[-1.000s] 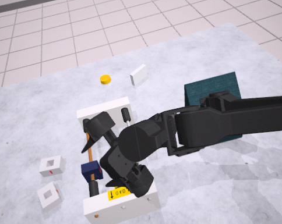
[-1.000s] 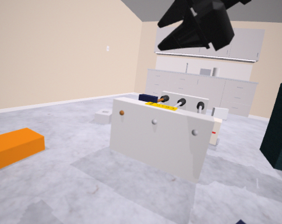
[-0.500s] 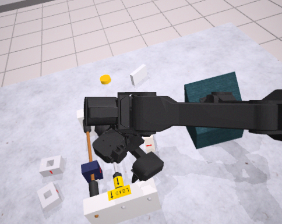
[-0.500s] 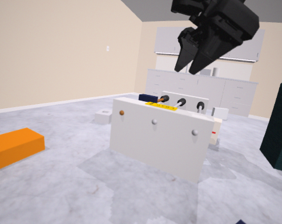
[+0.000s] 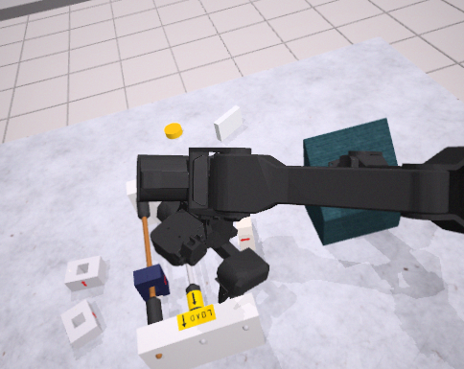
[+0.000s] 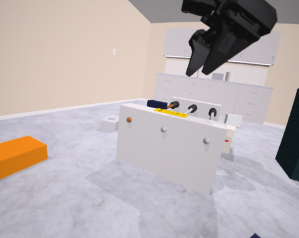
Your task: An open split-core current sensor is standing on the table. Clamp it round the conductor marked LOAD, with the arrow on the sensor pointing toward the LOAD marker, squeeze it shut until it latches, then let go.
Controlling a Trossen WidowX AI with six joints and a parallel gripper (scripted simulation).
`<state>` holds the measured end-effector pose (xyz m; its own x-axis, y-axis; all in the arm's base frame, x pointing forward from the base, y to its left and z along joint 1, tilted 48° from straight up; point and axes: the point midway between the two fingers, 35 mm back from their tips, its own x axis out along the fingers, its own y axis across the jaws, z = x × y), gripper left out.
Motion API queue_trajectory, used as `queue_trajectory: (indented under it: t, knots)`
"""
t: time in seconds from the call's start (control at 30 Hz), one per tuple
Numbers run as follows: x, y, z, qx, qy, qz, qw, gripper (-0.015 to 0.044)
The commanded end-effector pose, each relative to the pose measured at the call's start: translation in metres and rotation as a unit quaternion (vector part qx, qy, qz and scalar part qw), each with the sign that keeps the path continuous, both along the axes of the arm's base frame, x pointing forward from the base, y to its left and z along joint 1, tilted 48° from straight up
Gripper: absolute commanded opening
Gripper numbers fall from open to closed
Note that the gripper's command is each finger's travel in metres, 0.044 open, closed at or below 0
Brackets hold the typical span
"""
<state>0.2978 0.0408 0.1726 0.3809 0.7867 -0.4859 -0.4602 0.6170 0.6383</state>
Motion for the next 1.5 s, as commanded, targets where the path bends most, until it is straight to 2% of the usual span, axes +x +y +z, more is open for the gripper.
queue_trajectory:
  t: [0.0, 0.17, 0.33, 0.53, 0.6, 1.47]
  knots:
    - [0.0, 0.0, 0.001, 0.002, -0.001, 0.001, 1.0, 0.044]
    - [0.0, -0.005, -0.01, -0.002, 0.017, -0.006, 1.0, 0.044]
    - [-0.014, -0.041, -0.087, -0.024, 0.151, -0.047, 0.987, 0.044]
    - [-0.064, -0.068, -0.167, -0.026, 0.317, -0.063, 0.946, 0.044]
    - [-0.078, -0.071, -0.18, -0.023, 0.349, -0.061, 0.935, 0.044]
    - [-0.077, -0.049, -0.203, -0.023, 0.353, -0.062, 0.933, 0.044]
